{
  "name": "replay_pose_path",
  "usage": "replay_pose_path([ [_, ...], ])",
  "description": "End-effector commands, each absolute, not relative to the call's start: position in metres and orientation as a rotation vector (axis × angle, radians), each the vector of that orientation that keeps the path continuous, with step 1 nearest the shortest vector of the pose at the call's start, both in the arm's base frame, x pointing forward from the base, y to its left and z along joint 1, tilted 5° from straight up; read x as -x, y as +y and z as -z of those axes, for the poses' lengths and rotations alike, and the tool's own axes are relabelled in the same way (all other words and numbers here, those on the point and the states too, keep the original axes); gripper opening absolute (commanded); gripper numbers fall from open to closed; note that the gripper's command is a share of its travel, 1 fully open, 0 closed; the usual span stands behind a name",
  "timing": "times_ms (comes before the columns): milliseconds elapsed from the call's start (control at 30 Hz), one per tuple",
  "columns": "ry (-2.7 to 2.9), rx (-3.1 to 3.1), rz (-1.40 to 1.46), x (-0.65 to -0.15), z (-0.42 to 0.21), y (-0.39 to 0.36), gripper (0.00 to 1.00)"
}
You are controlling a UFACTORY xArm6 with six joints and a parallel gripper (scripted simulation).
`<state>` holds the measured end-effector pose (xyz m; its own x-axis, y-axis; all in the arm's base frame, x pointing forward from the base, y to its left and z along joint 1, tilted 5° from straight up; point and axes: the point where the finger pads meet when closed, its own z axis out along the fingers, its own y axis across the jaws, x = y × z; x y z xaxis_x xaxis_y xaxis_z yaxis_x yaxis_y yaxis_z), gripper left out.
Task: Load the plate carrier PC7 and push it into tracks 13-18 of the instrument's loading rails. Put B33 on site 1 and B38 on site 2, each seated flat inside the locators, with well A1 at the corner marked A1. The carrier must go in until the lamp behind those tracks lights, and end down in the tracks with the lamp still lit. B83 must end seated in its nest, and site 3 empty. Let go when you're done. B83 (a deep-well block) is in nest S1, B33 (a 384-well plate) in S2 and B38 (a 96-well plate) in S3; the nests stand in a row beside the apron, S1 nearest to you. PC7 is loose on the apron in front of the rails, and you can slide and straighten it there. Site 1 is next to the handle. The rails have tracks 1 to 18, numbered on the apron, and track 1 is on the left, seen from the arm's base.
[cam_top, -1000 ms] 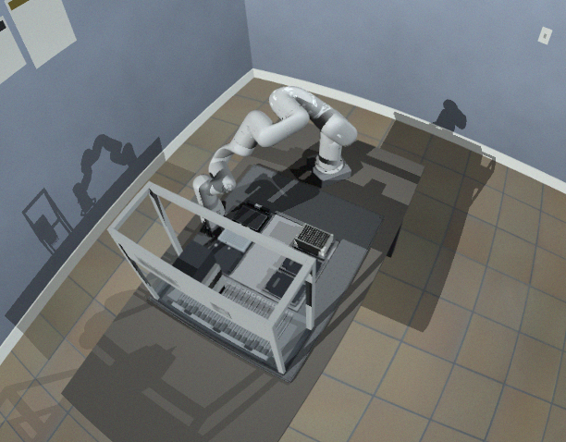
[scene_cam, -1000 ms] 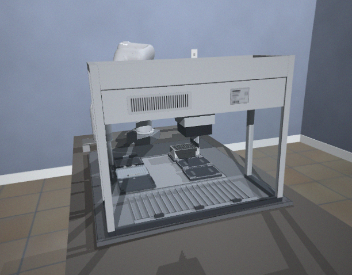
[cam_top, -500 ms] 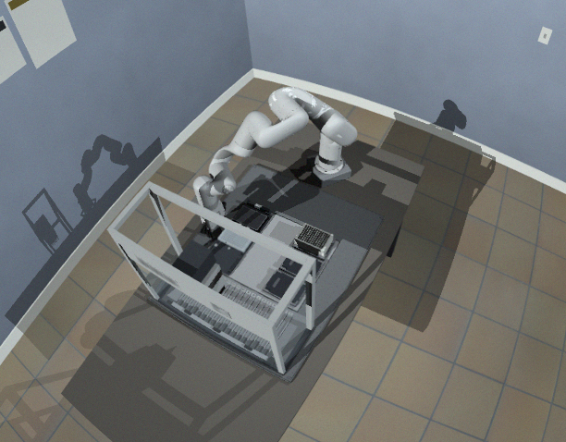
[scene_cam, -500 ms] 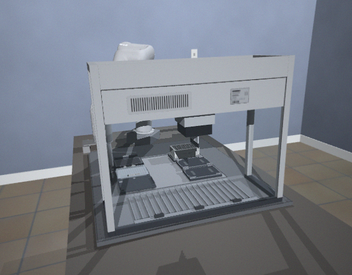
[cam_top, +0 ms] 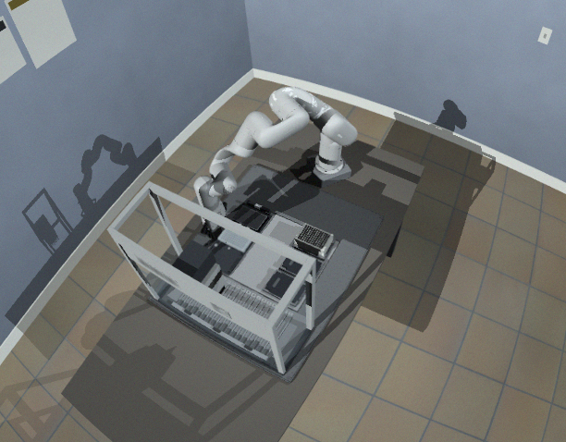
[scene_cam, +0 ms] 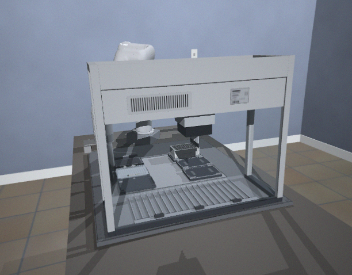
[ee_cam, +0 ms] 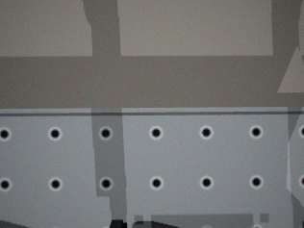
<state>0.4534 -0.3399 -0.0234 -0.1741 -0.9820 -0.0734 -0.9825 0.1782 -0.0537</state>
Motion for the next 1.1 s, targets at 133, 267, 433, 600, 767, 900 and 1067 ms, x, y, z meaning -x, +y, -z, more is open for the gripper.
replay_pose_path([
  [133, 2.339, 1.957, -0.001, -0.455, 0.021, -0.338, 1.0],
  [267, 2.339, 1.957, -0.001, -0.456, 0.021, -0.336, 1.0],
  [433, 2.339, 1.957, -0.001, -0.456, 0.021, -0.334, 1.0],
  [600, 2.339, 1.957, -0.001, -0.457, 0.021, -0.331, 1.0],
  [767, 2.339, 1.957, -0.001, -0.457, 0.02, -0.33, 1.0],
  [900, 2.339, 1.957, -0.001, -0.457, 0.02, -0.328, 1.0],
  [1067, 2.339, 1.957, -0.001, -0.458, 0.02, -0.325, 1.0],
])
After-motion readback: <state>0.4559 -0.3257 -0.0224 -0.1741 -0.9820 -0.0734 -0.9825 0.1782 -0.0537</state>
